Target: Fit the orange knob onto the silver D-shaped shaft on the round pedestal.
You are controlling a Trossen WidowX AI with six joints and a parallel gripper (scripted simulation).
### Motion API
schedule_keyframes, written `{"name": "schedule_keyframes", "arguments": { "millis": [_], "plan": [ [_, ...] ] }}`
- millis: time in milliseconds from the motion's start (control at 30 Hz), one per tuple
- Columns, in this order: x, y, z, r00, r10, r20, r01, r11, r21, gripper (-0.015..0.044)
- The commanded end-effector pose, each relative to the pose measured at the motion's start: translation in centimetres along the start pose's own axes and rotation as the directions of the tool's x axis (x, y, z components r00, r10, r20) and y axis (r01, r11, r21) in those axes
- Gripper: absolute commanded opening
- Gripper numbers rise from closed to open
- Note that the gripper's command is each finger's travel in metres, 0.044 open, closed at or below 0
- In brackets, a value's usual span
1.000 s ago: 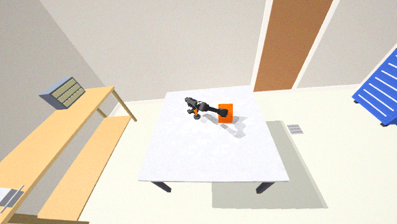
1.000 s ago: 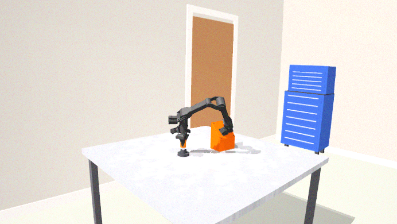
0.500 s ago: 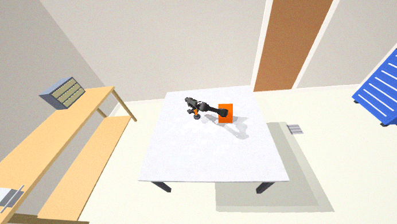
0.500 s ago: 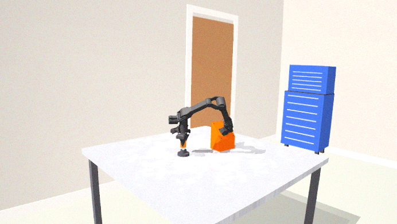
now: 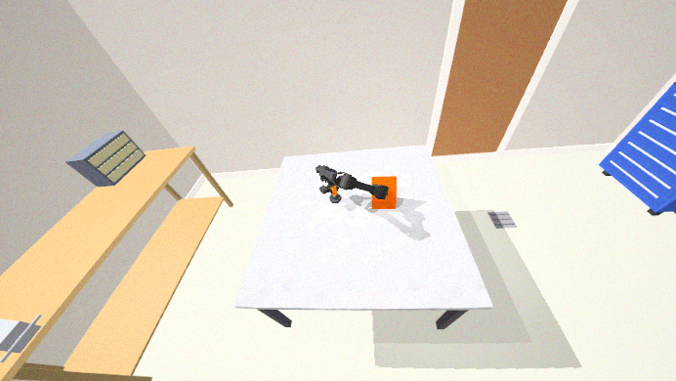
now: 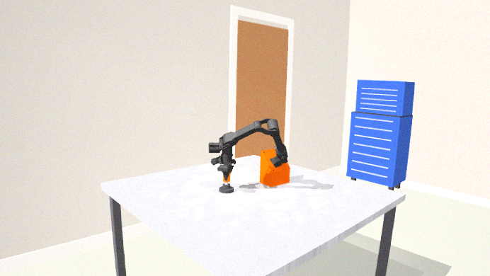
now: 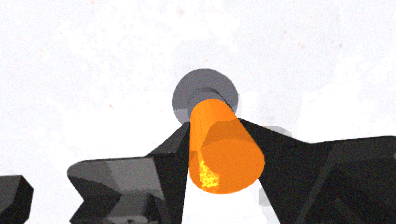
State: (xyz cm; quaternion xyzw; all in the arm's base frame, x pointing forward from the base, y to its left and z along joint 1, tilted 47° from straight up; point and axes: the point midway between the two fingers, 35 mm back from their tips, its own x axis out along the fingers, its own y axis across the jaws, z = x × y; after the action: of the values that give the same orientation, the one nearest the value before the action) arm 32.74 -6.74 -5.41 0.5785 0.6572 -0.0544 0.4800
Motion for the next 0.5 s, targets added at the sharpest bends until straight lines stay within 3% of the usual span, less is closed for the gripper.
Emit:
{"name": "schedule_keyframes", "arguments": {
  "millis": [0,467],
  "plan": [
    [0.03,-0.05,-0.01,1.000,0.000,0.000,0.000,1.000,0.004,0.0000],
    [-0.41,0.19,-0.03,1.000,0.000,0.000,0.000,1.000,0.004,0.0000]
  ]
}}
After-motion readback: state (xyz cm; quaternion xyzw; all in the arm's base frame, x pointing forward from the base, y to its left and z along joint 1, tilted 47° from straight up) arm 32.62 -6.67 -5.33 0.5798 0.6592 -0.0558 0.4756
